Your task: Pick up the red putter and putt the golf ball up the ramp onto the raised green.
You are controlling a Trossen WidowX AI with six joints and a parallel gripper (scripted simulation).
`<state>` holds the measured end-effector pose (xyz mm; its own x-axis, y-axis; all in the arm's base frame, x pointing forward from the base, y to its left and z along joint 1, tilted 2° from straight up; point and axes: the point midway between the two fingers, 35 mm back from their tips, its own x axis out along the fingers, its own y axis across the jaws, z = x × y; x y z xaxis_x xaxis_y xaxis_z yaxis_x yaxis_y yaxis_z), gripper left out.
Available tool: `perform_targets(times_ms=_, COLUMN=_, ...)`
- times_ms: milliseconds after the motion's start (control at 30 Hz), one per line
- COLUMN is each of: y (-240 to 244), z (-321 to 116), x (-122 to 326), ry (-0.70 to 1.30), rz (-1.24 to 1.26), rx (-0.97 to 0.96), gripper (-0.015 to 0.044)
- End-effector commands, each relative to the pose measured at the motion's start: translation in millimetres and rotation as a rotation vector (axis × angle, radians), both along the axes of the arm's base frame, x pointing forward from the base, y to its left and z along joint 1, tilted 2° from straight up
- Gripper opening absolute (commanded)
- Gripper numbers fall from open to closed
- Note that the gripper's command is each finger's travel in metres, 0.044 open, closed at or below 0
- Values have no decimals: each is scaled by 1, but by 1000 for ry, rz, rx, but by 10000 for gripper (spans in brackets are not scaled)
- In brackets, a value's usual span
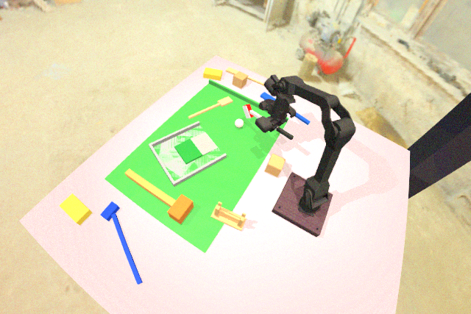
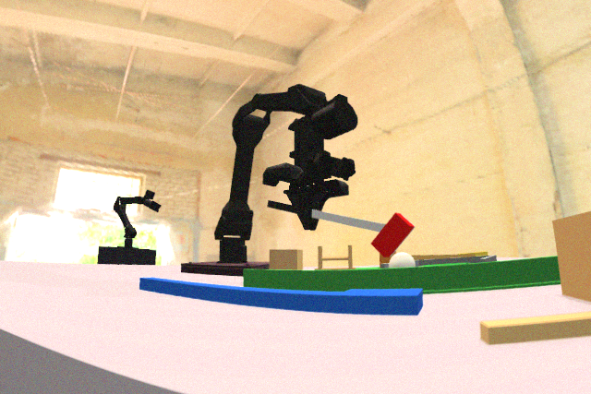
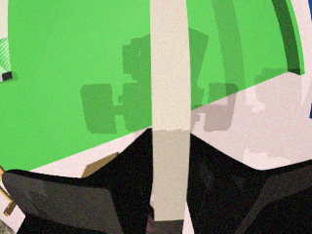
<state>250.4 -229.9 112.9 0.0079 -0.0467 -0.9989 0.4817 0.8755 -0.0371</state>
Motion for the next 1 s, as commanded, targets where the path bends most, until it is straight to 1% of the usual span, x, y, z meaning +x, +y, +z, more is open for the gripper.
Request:
perform_targets(times_ms=0, y=-2, z=-6, x=0, ry=-2, rz=-3, rx=-8, gripper=0)
perform_targets(times_ms=667, y=-3, z=-35, x=1, ry=-2, rz=-3, rx=-8, gripper=0)
perform_targets(times_ms=967, y=-2, z=-32, x=1, ry=-3, rz=-3, rx=-3, gripper=0)
